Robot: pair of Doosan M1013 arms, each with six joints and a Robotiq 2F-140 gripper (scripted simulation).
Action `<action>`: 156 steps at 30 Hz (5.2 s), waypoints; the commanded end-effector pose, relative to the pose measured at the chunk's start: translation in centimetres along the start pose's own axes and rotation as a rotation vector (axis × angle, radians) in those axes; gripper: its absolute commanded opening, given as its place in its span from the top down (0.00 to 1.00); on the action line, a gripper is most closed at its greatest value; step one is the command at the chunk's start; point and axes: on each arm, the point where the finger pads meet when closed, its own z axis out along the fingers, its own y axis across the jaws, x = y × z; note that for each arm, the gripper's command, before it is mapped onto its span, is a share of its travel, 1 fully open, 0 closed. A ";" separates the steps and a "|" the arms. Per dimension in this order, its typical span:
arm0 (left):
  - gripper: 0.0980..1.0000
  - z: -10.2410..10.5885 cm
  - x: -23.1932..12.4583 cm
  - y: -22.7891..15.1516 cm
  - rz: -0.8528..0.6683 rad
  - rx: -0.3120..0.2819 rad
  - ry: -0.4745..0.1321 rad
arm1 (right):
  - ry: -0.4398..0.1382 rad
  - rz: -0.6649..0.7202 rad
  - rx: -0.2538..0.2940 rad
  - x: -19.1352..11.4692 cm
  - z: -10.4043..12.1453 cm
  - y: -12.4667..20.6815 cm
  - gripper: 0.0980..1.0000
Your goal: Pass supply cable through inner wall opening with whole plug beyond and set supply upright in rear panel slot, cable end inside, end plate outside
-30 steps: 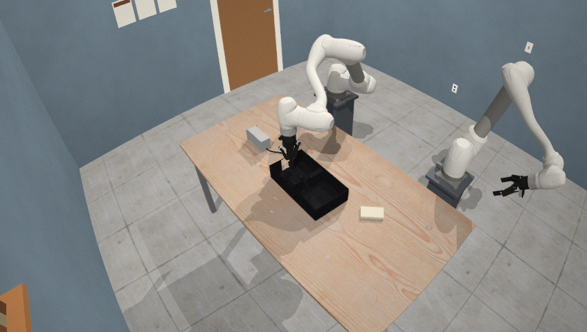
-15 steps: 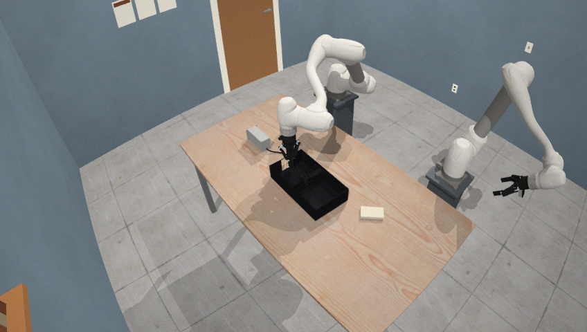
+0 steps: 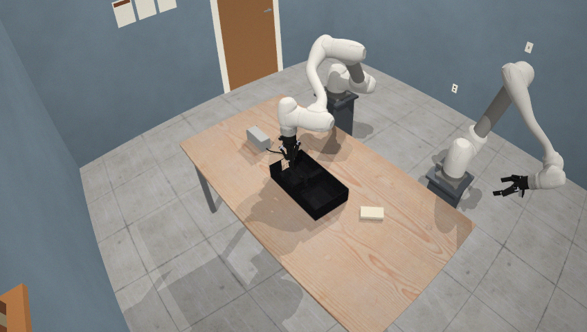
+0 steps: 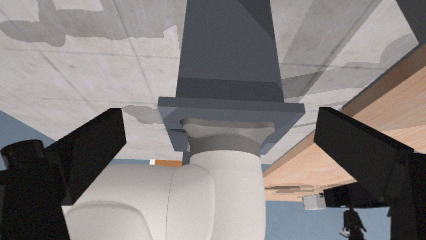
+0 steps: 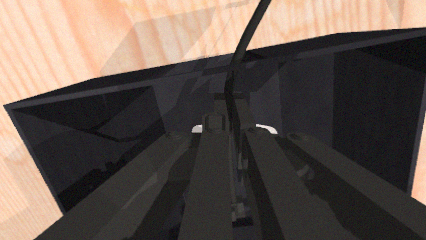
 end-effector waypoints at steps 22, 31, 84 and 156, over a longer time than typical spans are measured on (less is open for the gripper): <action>0.00 0.0 0.0 0.0 0.000 0.000 0.001 | -0.001 0.000 0.001 -1.1 -0.1 0.2 1.00; 0.00 0.0 0.0 0.0 0.000 0.000 0.001 | -0.001 0.000 0.001 -1.9 -0.2 0.3 1.00; 0.00 0.0 0.0 0.0 0.000 0.000 0.001 | -0.001 -0.001 0.001 -5.6 -0.2 1.0 1.00; 0.00 0.0 0.0 0.0 0.000 0.000 0.001 | -0.001 -0.001 0.001 -7.0 -0.1 1.3 1.00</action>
